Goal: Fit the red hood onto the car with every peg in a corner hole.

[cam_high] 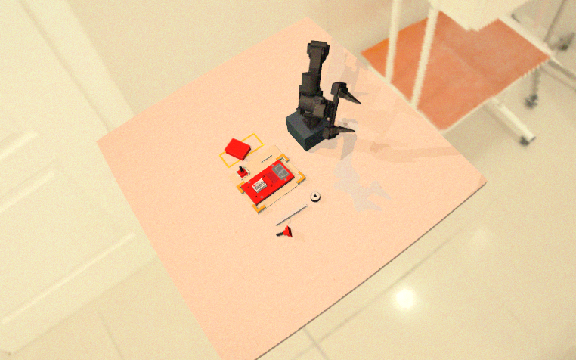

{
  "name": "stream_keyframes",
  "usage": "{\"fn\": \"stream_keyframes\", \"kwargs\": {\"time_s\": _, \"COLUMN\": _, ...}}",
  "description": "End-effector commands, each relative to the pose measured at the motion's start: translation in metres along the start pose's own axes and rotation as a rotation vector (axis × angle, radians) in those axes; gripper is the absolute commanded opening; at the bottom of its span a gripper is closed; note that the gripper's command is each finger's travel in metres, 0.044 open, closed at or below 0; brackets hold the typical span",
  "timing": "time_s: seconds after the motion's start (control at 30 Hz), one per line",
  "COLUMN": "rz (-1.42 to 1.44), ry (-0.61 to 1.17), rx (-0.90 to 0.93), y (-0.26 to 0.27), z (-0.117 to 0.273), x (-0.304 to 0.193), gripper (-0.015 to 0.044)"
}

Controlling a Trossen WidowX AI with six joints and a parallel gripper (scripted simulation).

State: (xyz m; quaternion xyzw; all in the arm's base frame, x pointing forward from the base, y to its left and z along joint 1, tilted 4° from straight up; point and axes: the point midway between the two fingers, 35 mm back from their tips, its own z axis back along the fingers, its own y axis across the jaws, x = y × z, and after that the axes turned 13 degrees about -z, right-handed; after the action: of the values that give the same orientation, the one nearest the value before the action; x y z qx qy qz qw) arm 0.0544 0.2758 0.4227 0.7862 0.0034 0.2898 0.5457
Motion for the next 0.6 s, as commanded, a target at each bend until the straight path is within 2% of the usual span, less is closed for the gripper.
{"fn": "stream_keyframes", "kwargs": {"time_s": 0.0, "rz": -0.002, "ry": -0.005, "rx": -0.003, "y": -0.001, "z": 0.000, "x": 0.001, "gripper": 0.0440}}
{"fn": "stream_keyframes", "kwargs": {"time_s": 0.27, "rz": -0.104, "ry": -0.241, "rx": -0.163, "y": -0.055, "z": 0.026, "x": 0.064, "gripper": 0.0440}}
{"fn": "stream_keyframes", "kwargs": {"time_s": 0.57, "rz": -0.234, "ry": -0.530, "rx": -0.376, "y": -0.125, "z": 0.088, "x": 0.123, "gripper": 0.0440}}
